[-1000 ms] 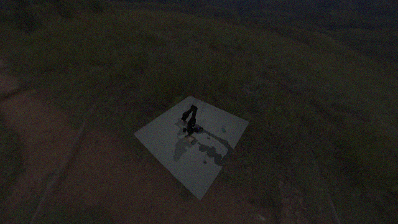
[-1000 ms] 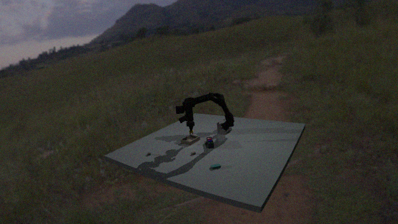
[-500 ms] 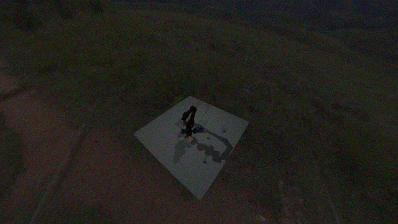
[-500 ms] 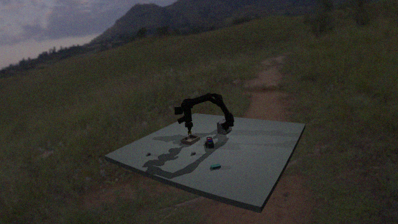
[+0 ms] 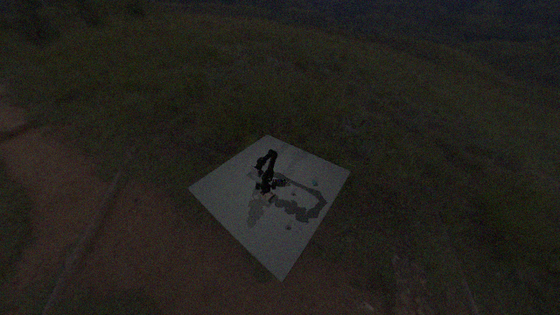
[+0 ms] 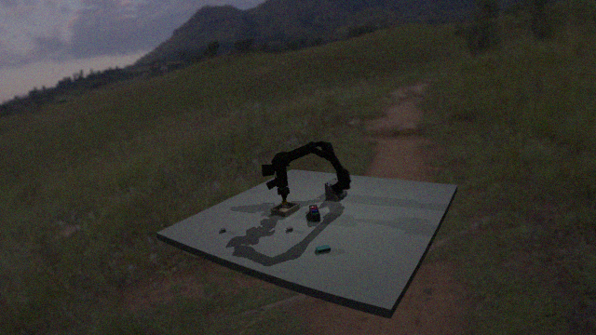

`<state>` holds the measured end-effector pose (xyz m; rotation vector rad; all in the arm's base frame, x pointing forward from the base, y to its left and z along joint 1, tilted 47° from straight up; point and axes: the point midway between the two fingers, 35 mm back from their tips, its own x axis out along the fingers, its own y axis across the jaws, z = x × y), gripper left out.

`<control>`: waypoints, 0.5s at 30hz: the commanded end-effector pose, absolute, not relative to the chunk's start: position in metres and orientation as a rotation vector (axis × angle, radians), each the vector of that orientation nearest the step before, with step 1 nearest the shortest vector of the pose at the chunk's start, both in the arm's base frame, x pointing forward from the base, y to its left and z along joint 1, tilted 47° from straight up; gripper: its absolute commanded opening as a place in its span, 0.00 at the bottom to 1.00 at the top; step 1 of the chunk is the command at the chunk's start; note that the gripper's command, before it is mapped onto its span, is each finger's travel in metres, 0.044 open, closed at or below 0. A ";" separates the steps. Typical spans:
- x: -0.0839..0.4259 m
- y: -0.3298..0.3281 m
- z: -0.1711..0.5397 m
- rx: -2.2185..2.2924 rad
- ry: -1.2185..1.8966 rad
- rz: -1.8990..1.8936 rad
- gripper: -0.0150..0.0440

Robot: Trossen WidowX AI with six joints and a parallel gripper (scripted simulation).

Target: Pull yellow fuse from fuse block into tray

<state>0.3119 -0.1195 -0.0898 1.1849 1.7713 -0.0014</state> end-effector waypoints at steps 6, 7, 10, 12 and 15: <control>0.312 -0.117 -0.091 1.185 1.773 -0.001 0.43; 0.312 -0.117 -0.091 1.185 1.773 -0.001 0.48; 0.312 -0.117 -0.091 1.185 1.773 -0.001 0.61; 0.312 -0.117 -0.091 1.185 1.773 -0.001 0.70; 0.312 -0.119 -0.090 1.185 1.772 -0.001 0.81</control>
